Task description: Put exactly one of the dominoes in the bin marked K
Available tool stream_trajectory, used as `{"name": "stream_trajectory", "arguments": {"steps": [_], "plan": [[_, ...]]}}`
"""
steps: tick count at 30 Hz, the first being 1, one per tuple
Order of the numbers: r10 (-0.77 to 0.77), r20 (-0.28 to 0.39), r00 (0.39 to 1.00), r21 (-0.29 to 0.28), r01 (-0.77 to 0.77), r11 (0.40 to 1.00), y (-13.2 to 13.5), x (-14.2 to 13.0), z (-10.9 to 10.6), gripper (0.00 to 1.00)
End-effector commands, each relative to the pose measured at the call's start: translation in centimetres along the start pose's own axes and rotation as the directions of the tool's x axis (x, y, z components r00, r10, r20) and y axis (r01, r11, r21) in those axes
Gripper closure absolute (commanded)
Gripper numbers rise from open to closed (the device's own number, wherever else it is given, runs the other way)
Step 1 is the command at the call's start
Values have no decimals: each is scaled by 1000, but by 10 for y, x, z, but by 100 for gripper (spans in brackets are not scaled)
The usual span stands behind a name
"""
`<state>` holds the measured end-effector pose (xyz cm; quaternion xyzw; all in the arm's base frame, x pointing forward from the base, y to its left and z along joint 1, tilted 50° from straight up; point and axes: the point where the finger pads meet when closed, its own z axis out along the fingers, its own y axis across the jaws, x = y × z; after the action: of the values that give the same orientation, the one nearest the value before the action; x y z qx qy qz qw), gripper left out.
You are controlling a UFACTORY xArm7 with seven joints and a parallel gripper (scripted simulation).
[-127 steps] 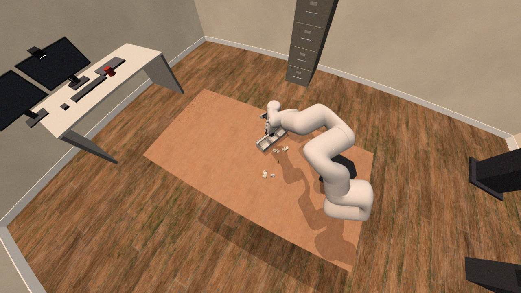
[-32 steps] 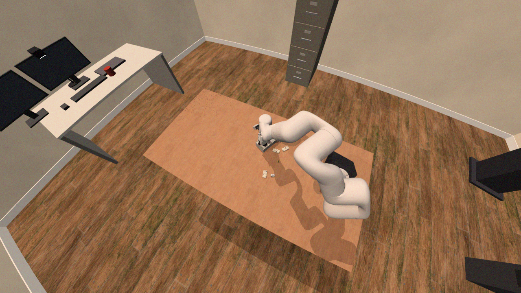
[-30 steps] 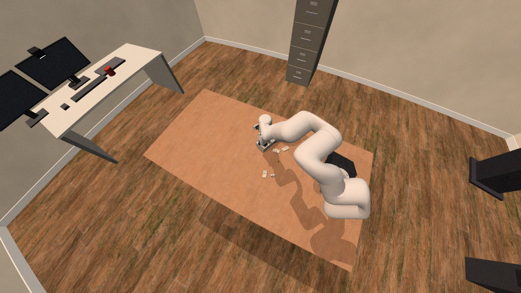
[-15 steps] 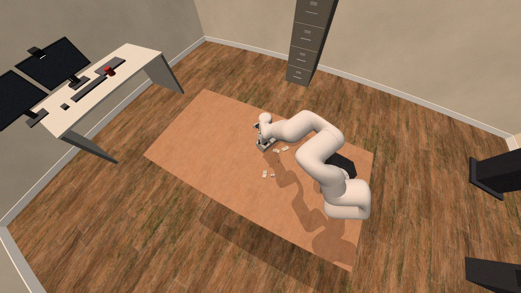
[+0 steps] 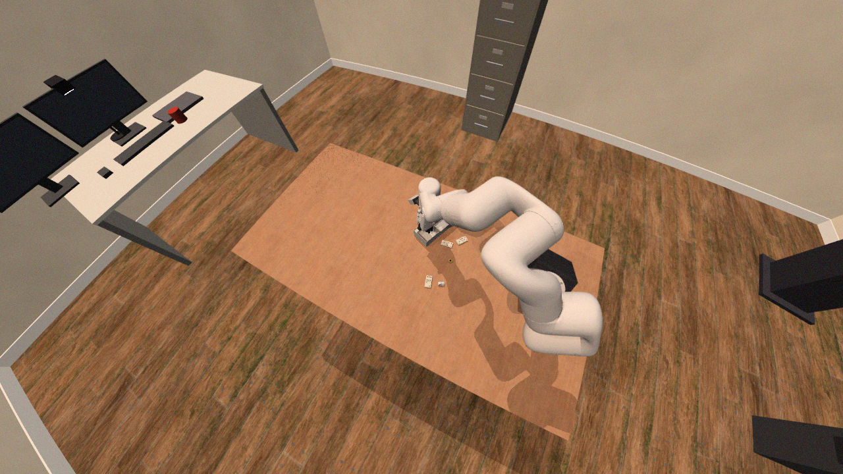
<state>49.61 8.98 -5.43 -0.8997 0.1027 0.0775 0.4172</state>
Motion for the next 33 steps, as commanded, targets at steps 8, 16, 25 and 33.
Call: {"name": "stream_trajectory", "arguments": {"steps": [8, 16, 25, 33], "plan": [[0, -5, 1000, -1, 0, 1000, 1, 2, -25, 93], [0, -5, 1000, -1, 0, 1000, 1, 1, -67, 93], [0, -5, 1000, -1, 0, 1000, 1, 1, -141, 93], [0, -5, 1000, -1, 0, 1000, 1, 1, -150, 93]]}}
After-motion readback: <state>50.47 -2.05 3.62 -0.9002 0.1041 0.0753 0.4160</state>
